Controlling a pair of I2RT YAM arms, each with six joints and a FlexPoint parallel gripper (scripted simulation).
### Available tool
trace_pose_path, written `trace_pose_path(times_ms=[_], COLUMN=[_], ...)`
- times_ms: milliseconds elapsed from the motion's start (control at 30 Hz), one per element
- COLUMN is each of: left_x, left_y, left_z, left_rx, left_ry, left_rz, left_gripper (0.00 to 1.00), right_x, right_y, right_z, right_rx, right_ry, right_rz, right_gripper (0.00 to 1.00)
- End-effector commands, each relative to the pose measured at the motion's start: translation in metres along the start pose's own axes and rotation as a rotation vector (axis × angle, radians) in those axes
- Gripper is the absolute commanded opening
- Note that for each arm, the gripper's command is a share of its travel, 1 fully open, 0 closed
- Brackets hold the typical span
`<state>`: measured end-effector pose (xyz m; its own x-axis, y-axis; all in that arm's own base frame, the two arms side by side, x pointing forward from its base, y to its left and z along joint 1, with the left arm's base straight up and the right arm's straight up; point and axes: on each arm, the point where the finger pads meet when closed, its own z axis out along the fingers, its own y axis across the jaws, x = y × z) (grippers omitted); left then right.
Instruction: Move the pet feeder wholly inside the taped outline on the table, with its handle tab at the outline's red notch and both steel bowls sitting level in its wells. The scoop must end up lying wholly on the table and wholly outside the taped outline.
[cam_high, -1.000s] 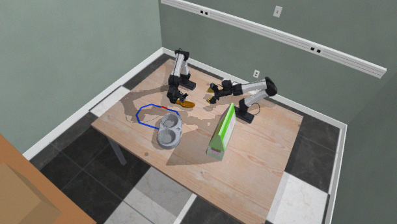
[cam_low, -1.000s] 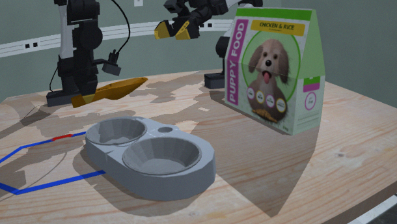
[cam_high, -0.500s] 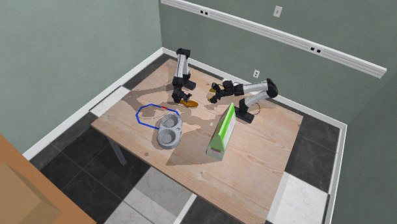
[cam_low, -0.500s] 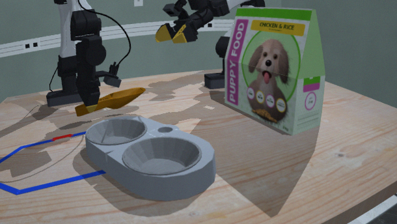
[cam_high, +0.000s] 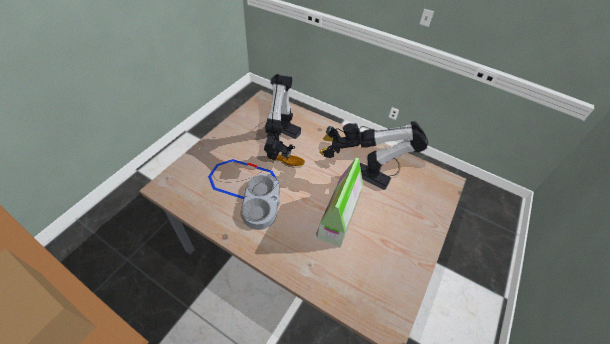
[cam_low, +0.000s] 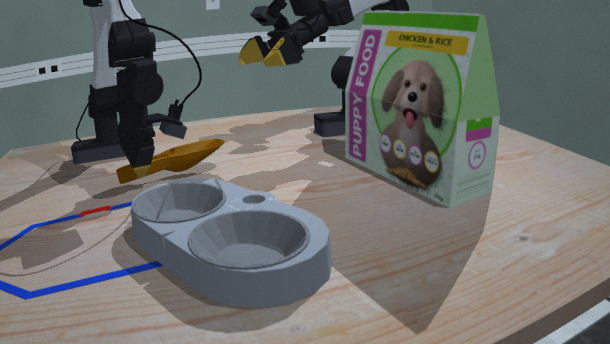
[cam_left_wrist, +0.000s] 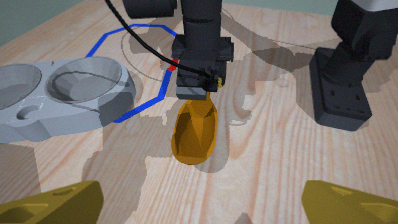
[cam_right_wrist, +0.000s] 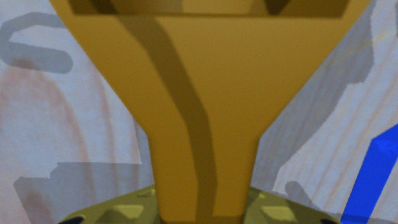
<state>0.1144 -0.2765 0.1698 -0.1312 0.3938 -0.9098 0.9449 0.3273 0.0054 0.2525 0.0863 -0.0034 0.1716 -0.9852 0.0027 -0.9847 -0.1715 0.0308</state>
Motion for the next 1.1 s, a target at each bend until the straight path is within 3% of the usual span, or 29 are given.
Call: trace_pose_path(times_ms=[0, 200, 300, 500, 533, 800, 1067], left_x=[-0.012, -0.011, -0.011, -0.011, -0.011, -0.011, -0.008], left_y=[-0.005, -0.005, -0.005, -0.005, -0.005, -0.001, 0.015], left_z=[-0.003, -0.003, -0.003, -0.003, -0.003, -0.004, -0.023], left_rx=[0.016, 0.016, 0.016, 0.016, 0.016, -0.006, -0.177], left_ry=[-0.037, -0.037, -0.037, -0.037, -0.037, -0.028, 0.101], left_rz=[0.017, 0.017, 0.017, 0.017, 0.017, 0.000, -0.100], left_gripper=[1.00, 1.00, 1.00, 1.00, 1.00, 1.00, 1.00], right_x=[-0.003, -0.004, -0.003, 0.000, 0.000, -0.002, -0.022], right_y=[-0.016, -0.022, -0.013, -0.007, -0.009, -0.008, -0.048], right_z=[0.002, -0.002, 0.013, -0.023, -0.033, -0.070, -0.078], right_rx=[0.041, 0.060, 0.029, 0.046, 0.052, 0.038, 0.075], right_ry=[-0.017, -0.019, -0.014, -0.011, -0.012, -0.023, -0.101], right_rz=[0.005, 0.004, 0.005, 0.004, 0.004, 0.031, 0.305], right_gripper=[0.17, 0.17, 0.17, 0.83, 0.91, 0.91, 0.91])
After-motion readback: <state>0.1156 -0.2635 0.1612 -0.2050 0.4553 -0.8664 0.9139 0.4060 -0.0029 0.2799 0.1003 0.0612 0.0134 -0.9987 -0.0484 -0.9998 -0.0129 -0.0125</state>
